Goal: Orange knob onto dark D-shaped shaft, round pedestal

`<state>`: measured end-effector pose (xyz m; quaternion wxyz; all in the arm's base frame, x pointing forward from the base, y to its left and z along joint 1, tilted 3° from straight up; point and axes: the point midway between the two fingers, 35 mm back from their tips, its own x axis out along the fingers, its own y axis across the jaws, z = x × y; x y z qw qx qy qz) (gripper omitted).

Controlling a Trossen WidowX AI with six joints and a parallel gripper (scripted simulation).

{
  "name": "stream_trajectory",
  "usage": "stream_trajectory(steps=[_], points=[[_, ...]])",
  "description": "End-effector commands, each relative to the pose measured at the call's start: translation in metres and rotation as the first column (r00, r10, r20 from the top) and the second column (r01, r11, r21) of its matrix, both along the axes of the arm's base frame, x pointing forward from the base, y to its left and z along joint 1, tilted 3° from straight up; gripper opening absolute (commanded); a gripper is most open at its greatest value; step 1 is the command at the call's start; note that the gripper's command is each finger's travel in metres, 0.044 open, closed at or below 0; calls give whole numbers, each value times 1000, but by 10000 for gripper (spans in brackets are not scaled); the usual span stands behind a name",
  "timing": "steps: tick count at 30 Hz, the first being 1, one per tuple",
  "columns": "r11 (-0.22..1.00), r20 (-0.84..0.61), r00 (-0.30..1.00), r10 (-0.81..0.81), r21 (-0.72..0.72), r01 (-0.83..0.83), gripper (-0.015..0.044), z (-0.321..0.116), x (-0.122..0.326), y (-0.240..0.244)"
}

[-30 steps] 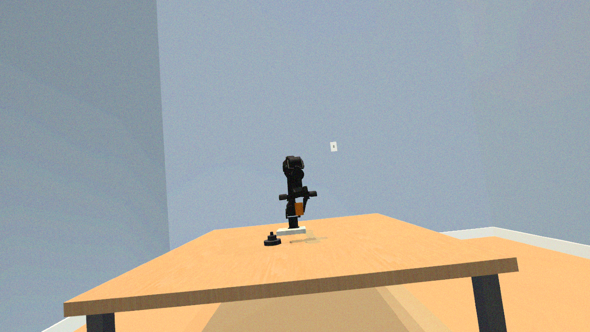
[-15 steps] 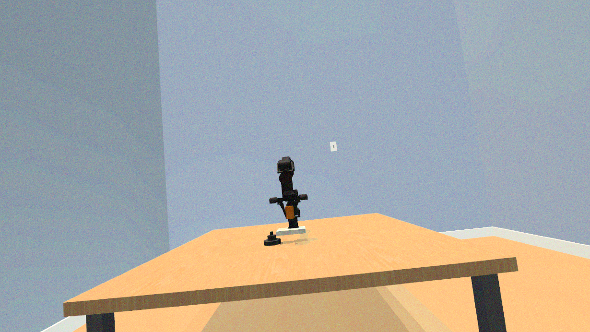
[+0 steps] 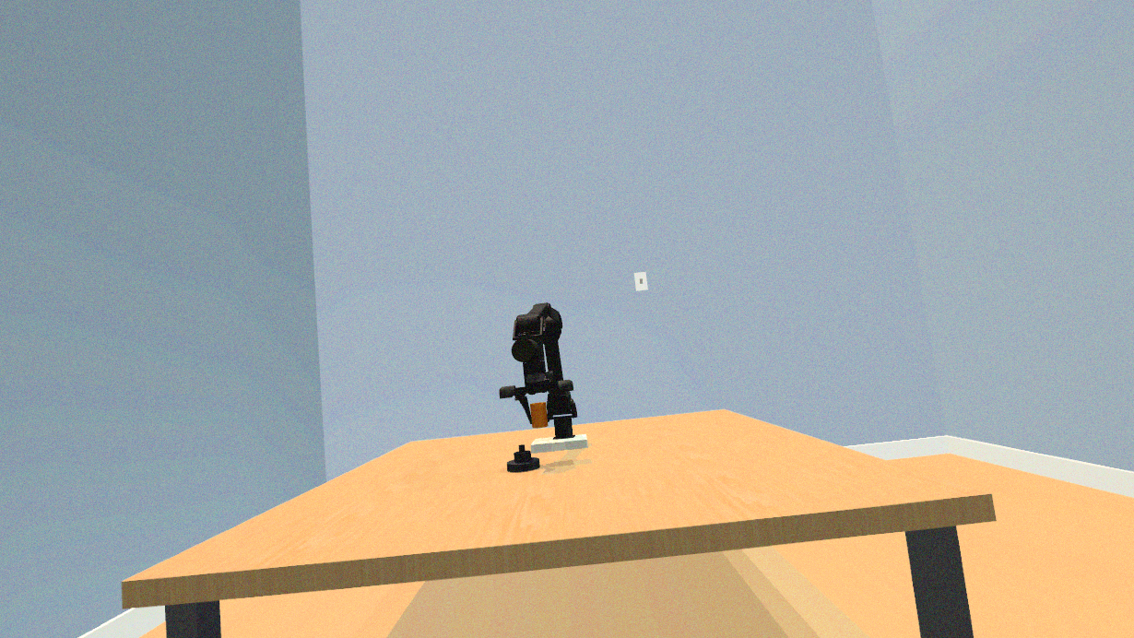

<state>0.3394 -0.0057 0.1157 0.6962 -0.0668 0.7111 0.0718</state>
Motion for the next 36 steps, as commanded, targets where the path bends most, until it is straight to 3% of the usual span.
stream_trajectory(steps=[1,16,36], points=[[1000,-6,1000,2,-5,-2,0,-5,-1,-11],[1000,-8,1000,1,-9,-2,0,-16,-2,-54],[1000,-8,1000,-2,-9,2,0,-40,-3,-55]])
